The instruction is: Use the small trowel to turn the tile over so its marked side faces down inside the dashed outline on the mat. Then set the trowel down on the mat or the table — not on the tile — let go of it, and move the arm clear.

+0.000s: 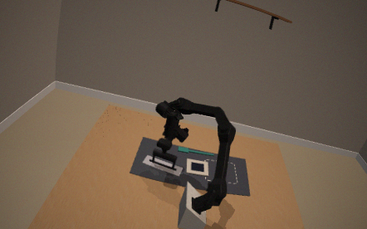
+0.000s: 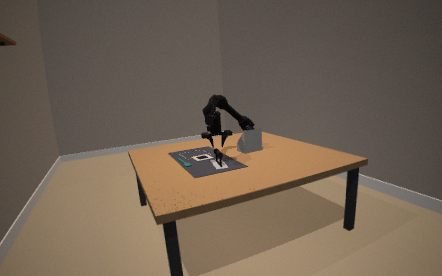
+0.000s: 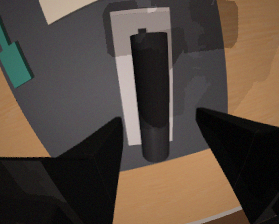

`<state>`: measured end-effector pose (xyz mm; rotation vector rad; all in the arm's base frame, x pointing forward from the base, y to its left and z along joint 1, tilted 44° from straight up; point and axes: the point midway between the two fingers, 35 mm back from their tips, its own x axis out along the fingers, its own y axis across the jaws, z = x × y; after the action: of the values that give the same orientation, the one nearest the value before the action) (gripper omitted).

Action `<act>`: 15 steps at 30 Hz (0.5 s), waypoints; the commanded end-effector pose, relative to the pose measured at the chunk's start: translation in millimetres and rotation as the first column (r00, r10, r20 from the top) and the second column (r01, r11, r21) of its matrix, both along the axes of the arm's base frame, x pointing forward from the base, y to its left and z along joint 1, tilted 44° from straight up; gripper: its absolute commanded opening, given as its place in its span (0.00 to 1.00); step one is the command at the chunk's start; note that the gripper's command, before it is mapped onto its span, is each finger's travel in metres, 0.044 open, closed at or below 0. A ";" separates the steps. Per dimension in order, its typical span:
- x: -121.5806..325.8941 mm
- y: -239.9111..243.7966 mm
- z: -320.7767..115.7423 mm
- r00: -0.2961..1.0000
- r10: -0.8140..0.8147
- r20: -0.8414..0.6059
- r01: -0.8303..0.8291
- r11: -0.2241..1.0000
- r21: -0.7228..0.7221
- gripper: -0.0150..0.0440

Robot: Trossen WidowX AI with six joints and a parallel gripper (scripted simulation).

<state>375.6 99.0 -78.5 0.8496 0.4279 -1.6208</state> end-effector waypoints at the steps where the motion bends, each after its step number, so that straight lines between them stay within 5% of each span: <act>1: 0.5 -2.6 -3.5 1.000 -0.008 0.009 0.008 1.000 0.002 0.71; 15: 0.3 -17.8 -19.9 1.000 -0.007 0.008 0.007 1.000 0.002 0.71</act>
<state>378.2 86.4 -93.4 0.8727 0.4188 -1.6228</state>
